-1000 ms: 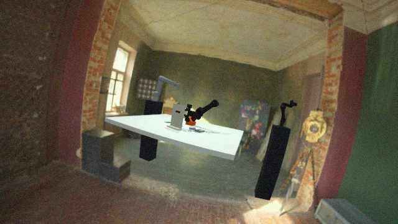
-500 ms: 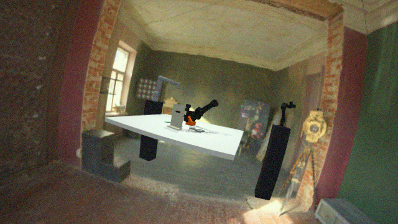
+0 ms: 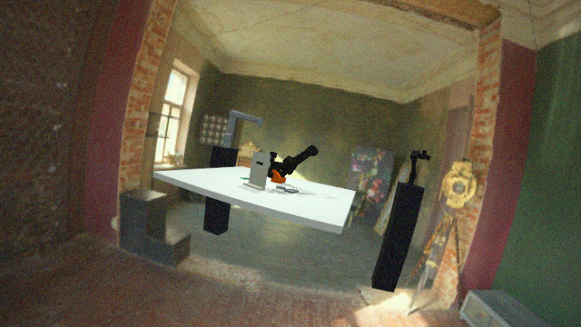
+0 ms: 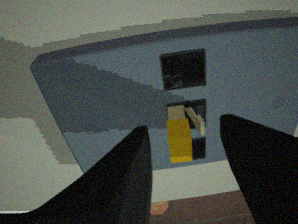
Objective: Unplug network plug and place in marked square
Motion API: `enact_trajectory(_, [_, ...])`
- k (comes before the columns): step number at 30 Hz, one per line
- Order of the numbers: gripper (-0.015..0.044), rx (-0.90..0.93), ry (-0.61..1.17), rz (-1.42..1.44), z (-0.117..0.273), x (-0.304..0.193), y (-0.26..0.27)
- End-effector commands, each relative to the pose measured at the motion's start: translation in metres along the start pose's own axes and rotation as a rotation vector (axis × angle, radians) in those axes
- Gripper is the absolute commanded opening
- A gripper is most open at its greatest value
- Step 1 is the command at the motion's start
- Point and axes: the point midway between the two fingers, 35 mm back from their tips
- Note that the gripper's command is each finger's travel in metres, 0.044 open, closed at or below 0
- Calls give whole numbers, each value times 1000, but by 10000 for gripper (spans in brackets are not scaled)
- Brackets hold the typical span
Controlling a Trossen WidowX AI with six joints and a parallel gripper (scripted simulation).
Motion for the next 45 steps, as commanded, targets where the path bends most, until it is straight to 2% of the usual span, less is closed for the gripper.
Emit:
enact_trajectory(1, [77,5,-3,5,-3,1,2])
enact_trajectory(13, [0,5,-3,5,-3,1,2])
enact_trajectory(45, [0,6,-2,5,12,-3,2])
Point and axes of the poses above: the point midway between the two fingers, 35 mm back from their tips, its own z axis back along the fingers, its own y axis across the jaws, x = y × z, and after that the axes turned 11 degrees about z, right-handed
